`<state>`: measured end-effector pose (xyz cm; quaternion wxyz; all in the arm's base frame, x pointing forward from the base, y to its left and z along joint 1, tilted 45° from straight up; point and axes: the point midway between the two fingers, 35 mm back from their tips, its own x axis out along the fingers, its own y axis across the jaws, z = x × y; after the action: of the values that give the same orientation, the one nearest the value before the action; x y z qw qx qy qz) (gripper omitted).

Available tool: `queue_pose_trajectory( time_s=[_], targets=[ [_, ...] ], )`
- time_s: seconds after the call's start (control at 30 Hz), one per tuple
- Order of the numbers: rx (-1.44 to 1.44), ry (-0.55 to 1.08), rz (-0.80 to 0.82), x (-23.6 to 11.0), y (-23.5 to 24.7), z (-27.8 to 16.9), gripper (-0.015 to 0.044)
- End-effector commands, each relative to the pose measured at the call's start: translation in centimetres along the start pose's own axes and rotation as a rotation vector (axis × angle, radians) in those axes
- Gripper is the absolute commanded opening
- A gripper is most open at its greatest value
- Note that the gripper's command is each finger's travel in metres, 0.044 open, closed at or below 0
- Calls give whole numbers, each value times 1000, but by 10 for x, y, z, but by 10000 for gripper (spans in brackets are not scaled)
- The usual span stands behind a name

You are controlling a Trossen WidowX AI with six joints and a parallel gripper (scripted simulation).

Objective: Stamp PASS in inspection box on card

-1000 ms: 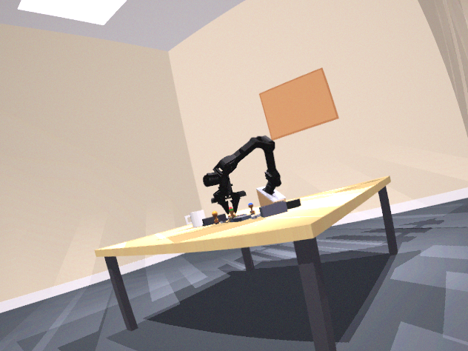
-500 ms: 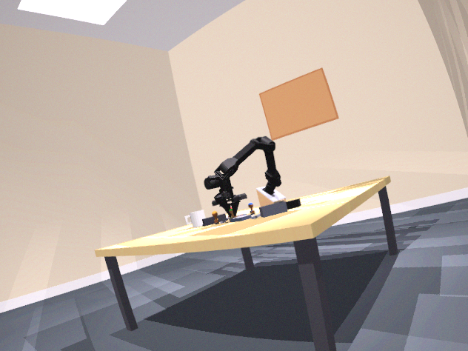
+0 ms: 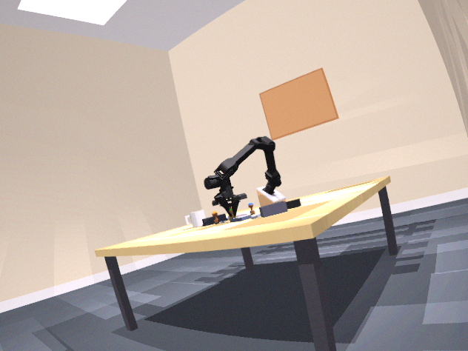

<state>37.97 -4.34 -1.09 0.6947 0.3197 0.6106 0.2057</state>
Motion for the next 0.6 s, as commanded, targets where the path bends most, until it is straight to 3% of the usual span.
queue_pose_trajectory(
  time_s=[0.0,0.57],
  targets=[
    [-5,-4,-2,-3,0,2,0],
    [-5,-4,-2,-12,0,2,0]
  ],
)
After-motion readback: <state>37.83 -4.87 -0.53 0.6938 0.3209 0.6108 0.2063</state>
